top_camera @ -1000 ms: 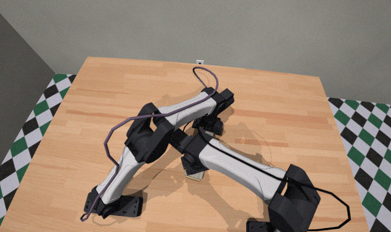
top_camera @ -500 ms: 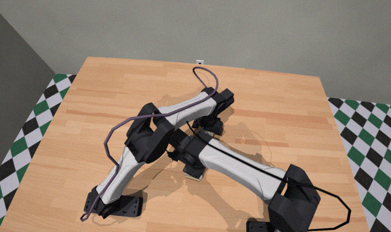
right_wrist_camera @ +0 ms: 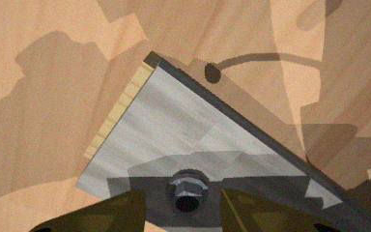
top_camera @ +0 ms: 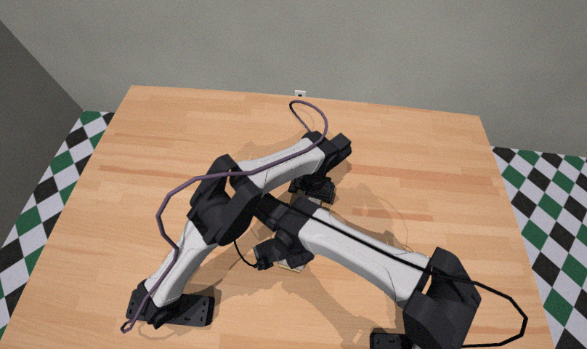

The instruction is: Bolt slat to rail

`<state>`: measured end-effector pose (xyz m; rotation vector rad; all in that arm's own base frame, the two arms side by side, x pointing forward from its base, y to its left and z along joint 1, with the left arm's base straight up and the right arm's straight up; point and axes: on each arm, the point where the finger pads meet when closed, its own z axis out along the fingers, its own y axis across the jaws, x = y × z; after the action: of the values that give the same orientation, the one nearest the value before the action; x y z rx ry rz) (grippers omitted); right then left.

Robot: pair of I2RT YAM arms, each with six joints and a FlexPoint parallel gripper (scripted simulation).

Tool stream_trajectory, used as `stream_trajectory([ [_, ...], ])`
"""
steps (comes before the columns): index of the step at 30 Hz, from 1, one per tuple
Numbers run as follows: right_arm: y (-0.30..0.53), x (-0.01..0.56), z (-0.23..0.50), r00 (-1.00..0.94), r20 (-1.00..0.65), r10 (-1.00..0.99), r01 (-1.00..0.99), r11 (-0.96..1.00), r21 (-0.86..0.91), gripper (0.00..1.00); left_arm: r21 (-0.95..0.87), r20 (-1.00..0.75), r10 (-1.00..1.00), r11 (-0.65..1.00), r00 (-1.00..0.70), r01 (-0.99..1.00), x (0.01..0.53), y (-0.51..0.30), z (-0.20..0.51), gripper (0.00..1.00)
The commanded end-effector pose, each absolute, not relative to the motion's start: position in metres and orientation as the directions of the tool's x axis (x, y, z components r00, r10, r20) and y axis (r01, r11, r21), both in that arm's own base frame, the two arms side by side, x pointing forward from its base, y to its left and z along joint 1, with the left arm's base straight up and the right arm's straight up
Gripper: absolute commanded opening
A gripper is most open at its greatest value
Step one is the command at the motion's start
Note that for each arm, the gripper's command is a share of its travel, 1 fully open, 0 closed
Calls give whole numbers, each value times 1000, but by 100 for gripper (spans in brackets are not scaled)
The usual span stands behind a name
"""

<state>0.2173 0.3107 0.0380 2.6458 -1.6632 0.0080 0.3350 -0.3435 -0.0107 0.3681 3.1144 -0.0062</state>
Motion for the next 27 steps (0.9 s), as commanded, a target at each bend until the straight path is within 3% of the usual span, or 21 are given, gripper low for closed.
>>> stream_trajectory([
  [1, 316, 219, 57, 593, -19, -805, -805, -592, -30, 36, -13, -23, 232, 973, -973, 232, 338, -345, -4, 67],
  [27, 314, 219, 47, 587, -4, -810, -810, -587, -11, 36, -13, -23, 232, 973, -973, 232, 338, -345, -4, 67],
])
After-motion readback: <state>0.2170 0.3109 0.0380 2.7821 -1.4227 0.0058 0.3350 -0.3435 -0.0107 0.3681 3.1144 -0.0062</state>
